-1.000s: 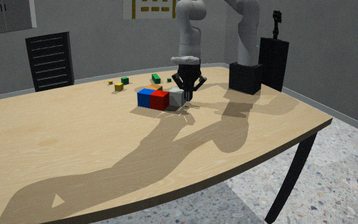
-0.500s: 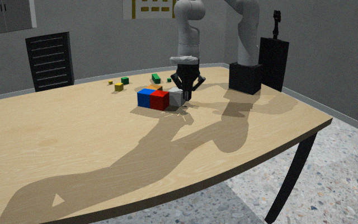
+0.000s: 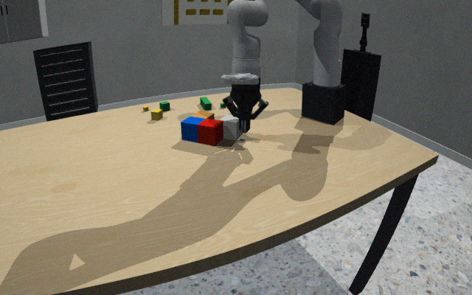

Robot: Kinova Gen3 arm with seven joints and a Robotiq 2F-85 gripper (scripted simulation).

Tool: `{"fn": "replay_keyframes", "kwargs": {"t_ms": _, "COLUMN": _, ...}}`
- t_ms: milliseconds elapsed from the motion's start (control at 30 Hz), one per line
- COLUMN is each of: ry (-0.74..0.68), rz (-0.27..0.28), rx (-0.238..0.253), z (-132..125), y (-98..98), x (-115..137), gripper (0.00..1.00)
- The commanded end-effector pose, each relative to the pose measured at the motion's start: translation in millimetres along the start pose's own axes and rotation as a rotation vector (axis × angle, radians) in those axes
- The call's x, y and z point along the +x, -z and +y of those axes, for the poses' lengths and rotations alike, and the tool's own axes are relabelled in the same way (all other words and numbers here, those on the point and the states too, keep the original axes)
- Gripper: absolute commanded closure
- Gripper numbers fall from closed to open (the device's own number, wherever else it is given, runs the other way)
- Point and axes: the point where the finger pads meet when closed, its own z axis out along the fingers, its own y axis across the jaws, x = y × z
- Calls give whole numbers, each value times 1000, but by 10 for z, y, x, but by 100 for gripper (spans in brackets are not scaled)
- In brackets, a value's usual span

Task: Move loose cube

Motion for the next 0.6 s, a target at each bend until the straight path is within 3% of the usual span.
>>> {"fn": "replay_keyframes", "kwargs": {"t_ms": 0, "ry": -3, "rz": 2, "rx": -2, "z": 32, "y": 6, "x": 4, "gripper": 90}}
{"fn": "replay_keyframes", "kwargs": {"t_ms": 567, "ry": -3, "rz": 2, "rx": -2, "z": 124, "y": 6, "x": 4, "gripper": 90}}
